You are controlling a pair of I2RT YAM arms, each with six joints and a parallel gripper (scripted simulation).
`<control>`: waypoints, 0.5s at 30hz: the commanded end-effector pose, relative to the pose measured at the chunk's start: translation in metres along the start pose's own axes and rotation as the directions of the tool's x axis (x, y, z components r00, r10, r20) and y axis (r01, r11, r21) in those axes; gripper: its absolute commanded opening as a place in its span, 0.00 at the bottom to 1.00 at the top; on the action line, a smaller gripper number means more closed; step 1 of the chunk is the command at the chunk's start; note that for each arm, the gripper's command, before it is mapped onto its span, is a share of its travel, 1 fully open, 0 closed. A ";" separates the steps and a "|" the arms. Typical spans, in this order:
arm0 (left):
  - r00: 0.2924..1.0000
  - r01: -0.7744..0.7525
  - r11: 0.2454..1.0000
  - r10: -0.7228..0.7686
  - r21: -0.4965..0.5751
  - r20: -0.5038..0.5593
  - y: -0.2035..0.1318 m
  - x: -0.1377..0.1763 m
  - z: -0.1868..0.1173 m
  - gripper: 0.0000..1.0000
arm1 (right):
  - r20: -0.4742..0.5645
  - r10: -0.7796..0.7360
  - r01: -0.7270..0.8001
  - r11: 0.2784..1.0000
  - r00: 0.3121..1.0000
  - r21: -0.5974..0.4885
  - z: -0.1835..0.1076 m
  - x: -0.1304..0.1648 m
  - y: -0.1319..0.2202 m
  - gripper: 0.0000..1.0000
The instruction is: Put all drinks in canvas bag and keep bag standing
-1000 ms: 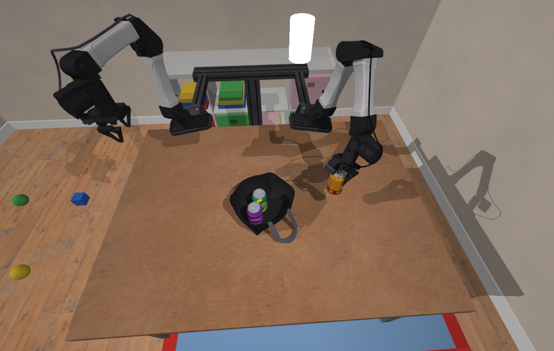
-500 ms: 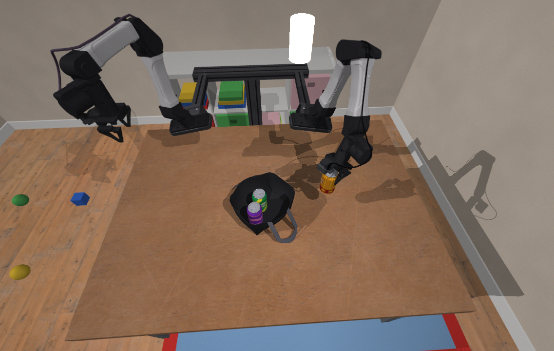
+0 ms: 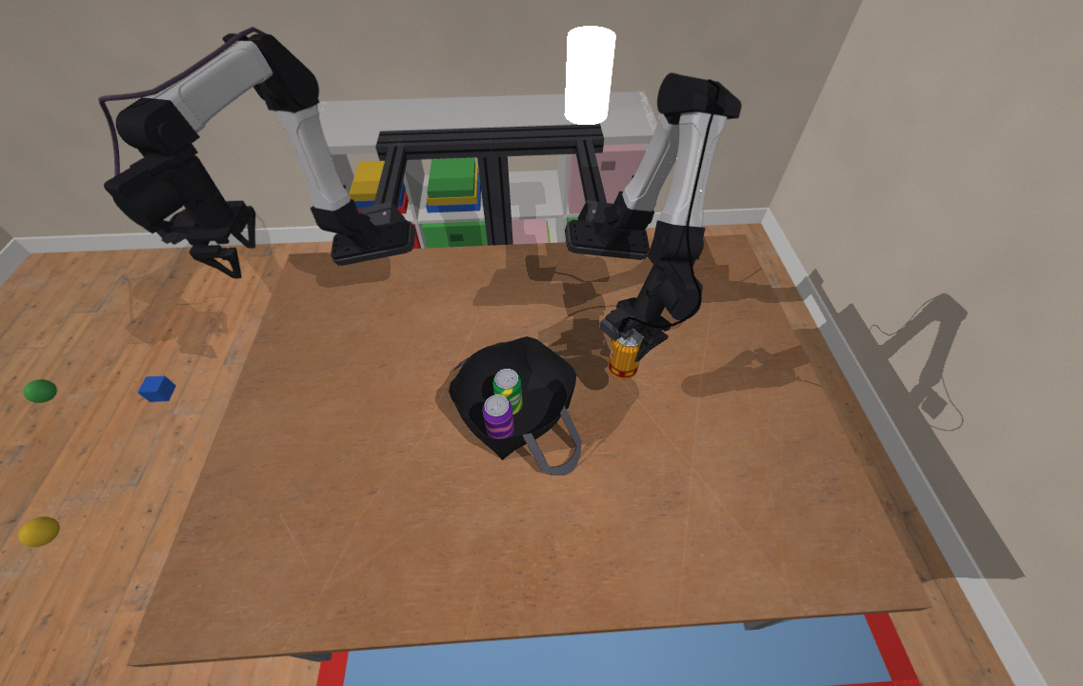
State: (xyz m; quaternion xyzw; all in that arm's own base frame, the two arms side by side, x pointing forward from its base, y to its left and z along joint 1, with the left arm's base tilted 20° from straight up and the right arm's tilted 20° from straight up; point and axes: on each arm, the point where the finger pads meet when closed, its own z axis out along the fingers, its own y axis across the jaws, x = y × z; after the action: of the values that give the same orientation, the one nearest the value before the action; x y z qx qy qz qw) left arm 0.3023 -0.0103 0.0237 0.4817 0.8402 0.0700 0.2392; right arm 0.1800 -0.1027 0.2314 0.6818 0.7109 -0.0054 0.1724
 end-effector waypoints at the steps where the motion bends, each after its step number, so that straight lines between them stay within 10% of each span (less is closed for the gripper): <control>1: 0.997 -0.013 0.996 0.020 -0.088 0.077 0.017 -0.026 -0.009 0.70 | 0.021 -0.006 0.006 1.000 1.000 -0.030 -0.006 -0.004 0.004 0.86; 15: 0.997 -0.007 0.999 0.010 -0.046 0.073 -0.005 -0.029 0.003 0.70 | 0.021 -0.006 0.006 1.000 1.000 -0.030 -0.006 -0.004 0.004 0.86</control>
State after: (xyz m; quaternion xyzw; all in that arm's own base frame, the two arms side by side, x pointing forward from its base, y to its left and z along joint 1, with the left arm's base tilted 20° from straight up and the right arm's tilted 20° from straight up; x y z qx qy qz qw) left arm 0.3031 -0.0286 0.0207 0.4819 0.8384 0.0706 0.2445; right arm 0.1800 -0.1027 0.2314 0.6818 0.7109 -0.0054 0.1724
